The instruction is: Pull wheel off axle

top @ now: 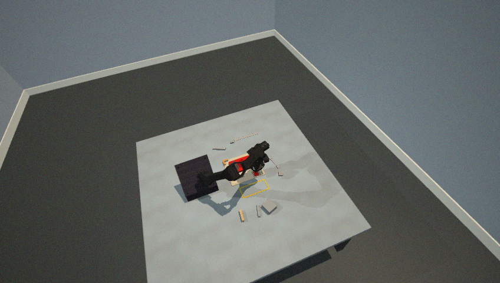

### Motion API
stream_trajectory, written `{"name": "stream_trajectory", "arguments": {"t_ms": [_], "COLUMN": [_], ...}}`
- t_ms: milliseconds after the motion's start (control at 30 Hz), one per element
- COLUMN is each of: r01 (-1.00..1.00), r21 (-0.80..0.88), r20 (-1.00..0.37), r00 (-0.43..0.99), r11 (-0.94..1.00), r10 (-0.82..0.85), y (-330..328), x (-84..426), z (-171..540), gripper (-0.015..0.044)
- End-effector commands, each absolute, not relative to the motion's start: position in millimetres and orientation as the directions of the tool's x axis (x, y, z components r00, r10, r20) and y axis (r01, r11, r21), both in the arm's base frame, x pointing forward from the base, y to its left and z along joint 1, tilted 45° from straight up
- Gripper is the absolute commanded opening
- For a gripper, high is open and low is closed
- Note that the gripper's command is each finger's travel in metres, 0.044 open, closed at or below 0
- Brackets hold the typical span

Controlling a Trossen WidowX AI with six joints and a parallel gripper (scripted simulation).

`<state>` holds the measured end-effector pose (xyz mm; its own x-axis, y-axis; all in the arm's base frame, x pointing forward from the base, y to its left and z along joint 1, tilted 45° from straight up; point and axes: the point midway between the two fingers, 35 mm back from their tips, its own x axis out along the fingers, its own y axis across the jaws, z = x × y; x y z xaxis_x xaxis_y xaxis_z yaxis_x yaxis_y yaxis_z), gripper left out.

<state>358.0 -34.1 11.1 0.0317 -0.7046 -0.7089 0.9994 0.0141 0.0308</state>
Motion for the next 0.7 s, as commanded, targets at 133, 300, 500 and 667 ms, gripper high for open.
{"name": "stream_trajectory", "arguments": {"t_ms": [133, 300, 500, 667], "r01": [0.999, 0.999, 0.999, 0.999], "r21": [0.034, 0.034, 0.035, 0.034], "r20": [-0.71, -0.71, -0.71, -0.711], "r00": [0.035, 0.036, 0.036, 0.036], "r11": [0.015, 0.016, 0.016, 0.017], "r10": [-0.703, -0.703, -0.703, -0.702], "y": [-31, -30, -25, -11], "x": [358, 358, 358, 356], "z": [13, 15, 19, 35], "gripper": [0.0, 0.0, 0.0, 0.0]}}
